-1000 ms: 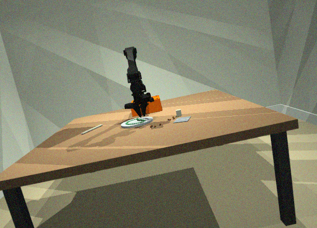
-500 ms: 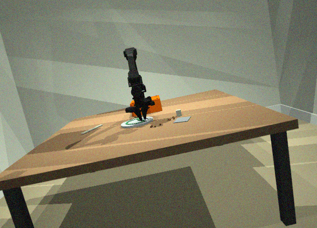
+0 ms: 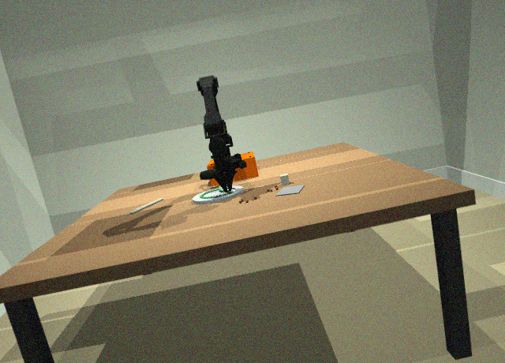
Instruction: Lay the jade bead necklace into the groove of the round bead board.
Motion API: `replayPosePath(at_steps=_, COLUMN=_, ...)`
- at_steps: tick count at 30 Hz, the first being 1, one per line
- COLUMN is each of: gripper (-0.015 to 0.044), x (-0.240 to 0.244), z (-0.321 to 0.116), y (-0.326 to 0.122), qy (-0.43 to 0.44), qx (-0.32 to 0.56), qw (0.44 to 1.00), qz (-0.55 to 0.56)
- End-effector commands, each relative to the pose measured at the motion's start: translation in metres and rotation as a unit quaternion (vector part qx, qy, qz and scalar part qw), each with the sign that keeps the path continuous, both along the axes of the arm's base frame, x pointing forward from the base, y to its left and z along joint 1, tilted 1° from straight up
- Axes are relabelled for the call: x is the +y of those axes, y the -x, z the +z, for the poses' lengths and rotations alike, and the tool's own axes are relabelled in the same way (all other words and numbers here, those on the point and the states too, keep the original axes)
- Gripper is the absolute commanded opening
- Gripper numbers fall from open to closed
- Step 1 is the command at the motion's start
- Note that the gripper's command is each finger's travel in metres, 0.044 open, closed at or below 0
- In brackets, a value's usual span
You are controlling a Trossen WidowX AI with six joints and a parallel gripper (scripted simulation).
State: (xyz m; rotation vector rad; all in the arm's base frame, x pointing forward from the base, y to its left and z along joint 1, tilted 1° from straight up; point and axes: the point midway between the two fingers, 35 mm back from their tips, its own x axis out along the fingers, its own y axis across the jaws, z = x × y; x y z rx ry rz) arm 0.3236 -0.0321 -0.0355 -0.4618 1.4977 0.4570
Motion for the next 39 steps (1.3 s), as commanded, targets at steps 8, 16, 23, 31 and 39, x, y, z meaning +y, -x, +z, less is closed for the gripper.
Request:
replayPosePath(at_steps=8, gripper=0.0000, x=0.0000, z=0.0003, y=-0.0002, qy=0.000, qx=0.000, qw=1.000, qz=0.000)
replayPosePath(at_steps=16, gripper=0.0000, x=0.0000, z=0.0003, y=-0.0002, qy=0.000, qx=0.000, qw=1.000, qz=0.000)
replayPosePath(at_steps=23, gripper=0.0000, x=0.0000, z=0.0003, y=-0.0002, qy=0.000, qx=0.000, qw=1.000, qz=0.000)
replayPosePath(at_steps=31, gripper=0.0000, x=0.0002, z=0.0056, y=0.0006, qy=0.000, qx=0.002, qw=1.000, qz=0.002)
replayPosePath(at_steps=39, gripper=0.0000, x=0.0046, z=0.0060, y=0.0009, qy=-0.001, qx=0.002, qw=1.000, qz=0.003)
